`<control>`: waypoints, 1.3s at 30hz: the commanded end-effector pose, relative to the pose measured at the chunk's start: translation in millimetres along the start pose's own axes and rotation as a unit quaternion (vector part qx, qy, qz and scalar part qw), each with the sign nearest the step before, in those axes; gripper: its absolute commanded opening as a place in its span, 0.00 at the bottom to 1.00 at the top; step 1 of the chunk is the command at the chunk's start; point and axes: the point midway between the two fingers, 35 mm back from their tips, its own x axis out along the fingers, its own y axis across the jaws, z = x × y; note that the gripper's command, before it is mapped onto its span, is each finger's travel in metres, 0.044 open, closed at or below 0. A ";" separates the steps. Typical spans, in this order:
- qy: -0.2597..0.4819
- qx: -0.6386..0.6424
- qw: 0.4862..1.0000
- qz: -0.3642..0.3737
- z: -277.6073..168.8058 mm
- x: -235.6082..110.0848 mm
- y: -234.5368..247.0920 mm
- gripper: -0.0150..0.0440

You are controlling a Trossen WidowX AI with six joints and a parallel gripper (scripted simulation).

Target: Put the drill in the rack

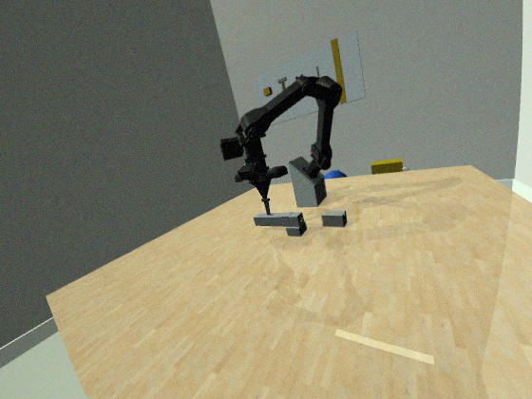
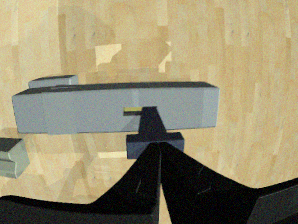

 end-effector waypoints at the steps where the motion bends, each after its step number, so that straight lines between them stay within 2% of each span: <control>1: 0.005 0.003 1.000 0.003 -0.2 5.6 0.6 0.25; 39: 0.005 0.003 1.000 0.003 -4.3 17.6 2.1 0.25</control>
